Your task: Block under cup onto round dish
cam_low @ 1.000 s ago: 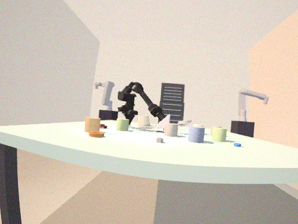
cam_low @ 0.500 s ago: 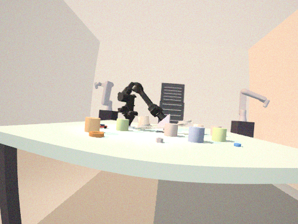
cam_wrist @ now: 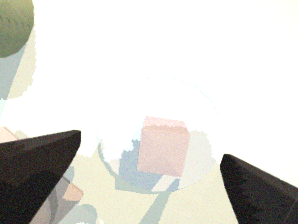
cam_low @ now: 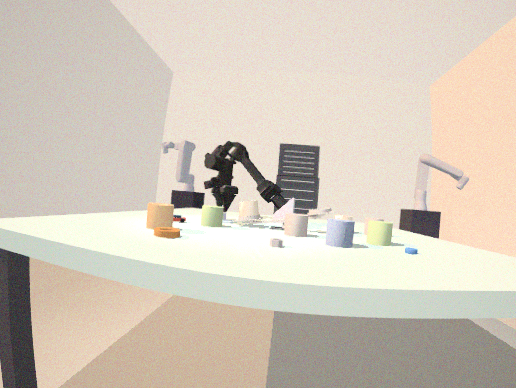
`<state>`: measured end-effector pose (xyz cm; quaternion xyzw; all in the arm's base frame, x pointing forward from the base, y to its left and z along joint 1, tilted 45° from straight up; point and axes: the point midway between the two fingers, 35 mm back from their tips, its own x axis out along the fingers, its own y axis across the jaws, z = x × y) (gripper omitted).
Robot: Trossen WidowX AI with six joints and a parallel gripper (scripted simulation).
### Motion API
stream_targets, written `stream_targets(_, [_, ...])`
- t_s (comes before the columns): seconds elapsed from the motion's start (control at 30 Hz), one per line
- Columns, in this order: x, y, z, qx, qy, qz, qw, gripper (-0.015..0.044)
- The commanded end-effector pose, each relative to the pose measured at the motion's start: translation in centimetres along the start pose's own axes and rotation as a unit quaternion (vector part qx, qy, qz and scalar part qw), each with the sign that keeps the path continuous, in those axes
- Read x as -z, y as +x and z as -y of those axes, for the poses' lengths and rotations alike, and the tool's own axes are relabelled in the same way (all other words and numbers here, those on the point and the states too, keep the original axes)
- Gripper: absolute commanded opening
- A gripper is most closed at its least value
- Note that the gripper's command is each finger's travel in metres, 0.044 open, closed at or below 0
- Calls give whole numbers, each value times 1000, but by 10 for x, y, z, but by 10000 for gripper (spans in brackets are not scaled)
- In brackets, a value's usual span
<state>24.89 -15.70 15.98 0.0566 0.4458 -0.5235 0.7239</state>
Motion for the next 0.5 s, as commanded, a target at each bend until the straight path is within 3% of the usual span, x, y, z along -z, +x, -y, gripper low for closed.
stream_targets(0.0, [1,-20,0,5,-6,-5,1000,440])
stream_targets(0.47, [6,-71,3,12,-18,-10,1000,440])
